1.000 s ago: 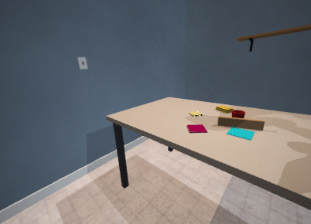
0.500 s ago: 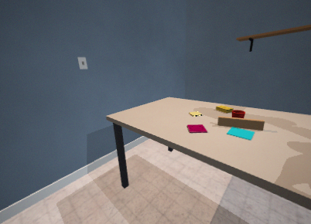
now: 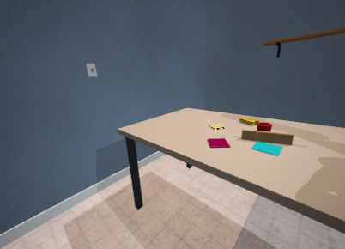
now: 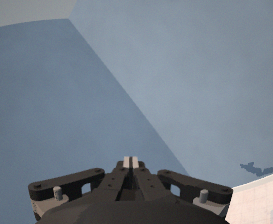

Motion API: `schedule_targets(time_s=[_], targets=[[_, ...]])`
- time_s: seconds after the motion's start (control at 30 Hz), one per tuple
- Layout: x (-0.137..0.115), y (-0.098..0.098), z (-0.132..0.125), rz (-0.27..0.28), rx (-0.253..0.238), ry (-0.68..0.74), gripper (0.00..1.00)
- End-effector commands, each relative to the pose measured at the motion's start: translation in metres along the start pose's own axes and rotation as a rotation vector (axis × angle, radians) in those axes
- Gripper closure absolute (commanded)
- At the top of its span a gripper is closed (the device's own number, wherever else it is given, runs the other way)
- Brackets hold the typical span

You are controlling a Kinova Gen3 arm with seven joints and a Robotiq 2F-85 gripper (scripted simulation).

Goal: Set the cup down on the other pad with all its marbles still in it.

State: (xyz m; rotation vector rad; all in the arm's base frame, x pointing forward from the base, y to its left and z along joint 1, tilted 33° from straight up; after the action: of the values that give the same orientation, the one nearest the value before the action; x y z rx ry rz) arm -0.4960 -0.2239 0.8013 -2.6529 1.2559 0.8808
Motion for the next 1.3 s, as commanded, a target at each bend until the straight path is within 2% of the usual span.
schedule_targets(time_s=[0.0, 0.07, 0.1, 0.2, 0.23, 0.33, 0.37, 0.4, 0.43, 0.47, 0.53, 0.57, 0.83, 0.87, 1.23, 1.27], targets=[[0.053, 0.006, -0.046, -0.071, -0.043, -0.04, 1.0], [0.053, 0.006, -0.046, -0.071, -0.043, -0.04, 1.0], [0.091, -0.001, -0.075, -0.141, -0.084, -0.056, 1.0], [0.128, -0.001, -0.105, -0.141, -0.084, -0.056, 1.0], [0.143, -0.011, -0.113, -0.213, -0.124, -0.073, 1.0], [0.186, -0.016, -0.145, -0.213, -0.124, -0.073, 1.0], [0.186, -0.016, -0.145, -0.213, -0.124, -0.073, 1.0], [0.213, -0.031, -0.161, -0.285, -0.162, -0.092, 1.0], [0.226, -0.034, -0.17, -0.285, -0.162, -0.092, 1.0], [0.234, -0.036, -0.175, -0.285, -0.162, -0.092, 1.0], [0.234, -0.036, -0.175, -0.285, -0.162, -0.092, 1.0], [0.275, -0.058, -0.198, -0.357, -0.199, -0.113, 1.0], [0.281, -0.061, -0.202, -0.357, -0.199, -0.113, 1.0], [0.327, -0.089, -0.226, -0.429, -0.235, -0.136, 1.0], [0.327, -0.089, -0.226, -0.429, -0.235, -0.136, 1.0], [0.372, -0.121, -0.247, -0.5, -0.27, -0.161, 1.0]])
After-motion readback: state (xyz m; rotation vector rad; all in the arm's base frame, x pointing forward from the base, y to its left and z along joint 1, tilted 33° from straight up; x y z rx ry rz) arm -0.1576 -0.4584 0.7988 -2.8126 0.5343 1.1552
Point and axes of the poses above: the point where the finger pads meet when closed, its own y axis out along the fingers, its own z axis across the jaws, x = y × z, the point moved 1 cm from there along -y, back along the fingers, and after that the axes turned 14 degrees about -y, right-handed, at the moved point
